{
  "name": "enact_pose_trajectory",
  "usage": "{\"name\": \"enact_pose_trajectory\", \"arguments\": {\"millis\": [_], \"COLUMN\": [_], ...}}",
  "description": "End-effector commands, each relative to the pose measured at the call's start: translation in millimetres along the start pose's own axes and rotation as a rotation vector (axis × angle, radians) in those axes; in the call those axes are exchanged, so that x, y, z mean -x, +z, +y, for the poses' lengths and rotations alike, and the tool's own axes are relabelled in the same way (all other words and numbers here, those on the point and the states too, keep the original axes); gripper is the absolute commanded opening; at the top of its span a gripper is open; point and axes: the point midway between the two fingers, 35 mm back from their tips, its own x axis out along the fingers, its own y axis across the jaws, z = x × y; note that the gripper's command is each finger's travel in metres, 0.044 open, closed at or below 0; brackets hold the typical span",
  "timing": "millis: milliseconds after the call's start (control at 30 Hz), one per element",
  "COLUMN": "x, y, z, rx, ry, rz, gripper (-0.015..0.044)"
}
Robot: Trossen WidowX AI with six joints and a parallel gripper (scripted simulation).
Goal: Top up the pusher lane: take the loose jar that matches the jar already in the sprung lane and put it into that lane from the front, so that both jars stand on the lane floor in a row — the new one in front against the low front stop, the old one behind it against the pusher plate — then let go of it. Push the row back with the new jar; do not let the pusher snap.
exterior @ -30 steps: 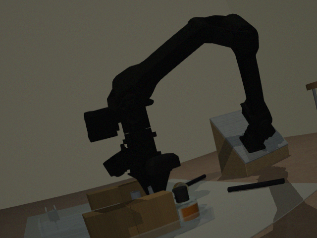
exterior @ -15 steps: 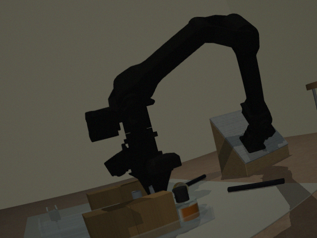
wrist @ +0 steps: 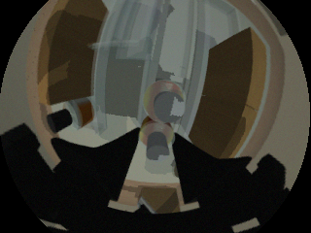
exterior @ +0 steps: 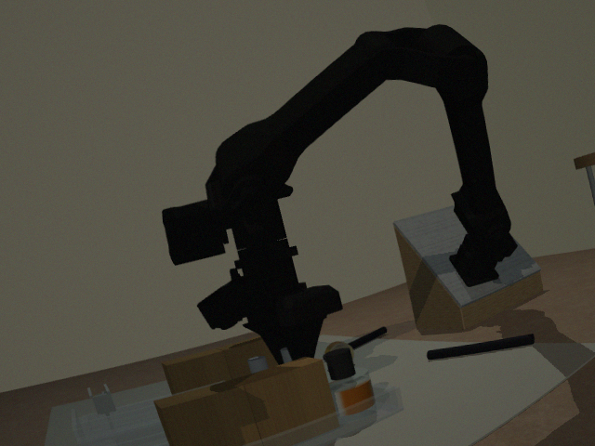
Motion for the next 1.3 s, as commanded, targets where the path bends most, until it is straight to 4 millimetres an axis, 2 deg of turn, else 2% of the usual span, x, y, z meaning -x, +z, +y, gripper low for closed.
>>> {"name": "enact_pose_trajectory", "arguments": {"millis": [0, 133, 500, 533, 833, 1000, 1267], "x": [0, 0, 0, 0, 19, 20, 22], "y": [-1, -1, 0, 0, 0, -2, -25], "z": [0, 0, 0, 0, 0, 0, -1], "rx": [0.006, 0.006, 0.006, 0.006, 0.006, 0.006, 0.005], "ry": [0.001, 0.001, 0.001, 0.001, 0.001, 0.001, -0.001], "rz": [-0.001, -0.001, -0.001, -0.001, -0.001, 0.000, 0.000], "gripper": [0.0000, 0.0000, 0.0289, 0.0297, 0.0297, 0.0297, 0.0297]}}
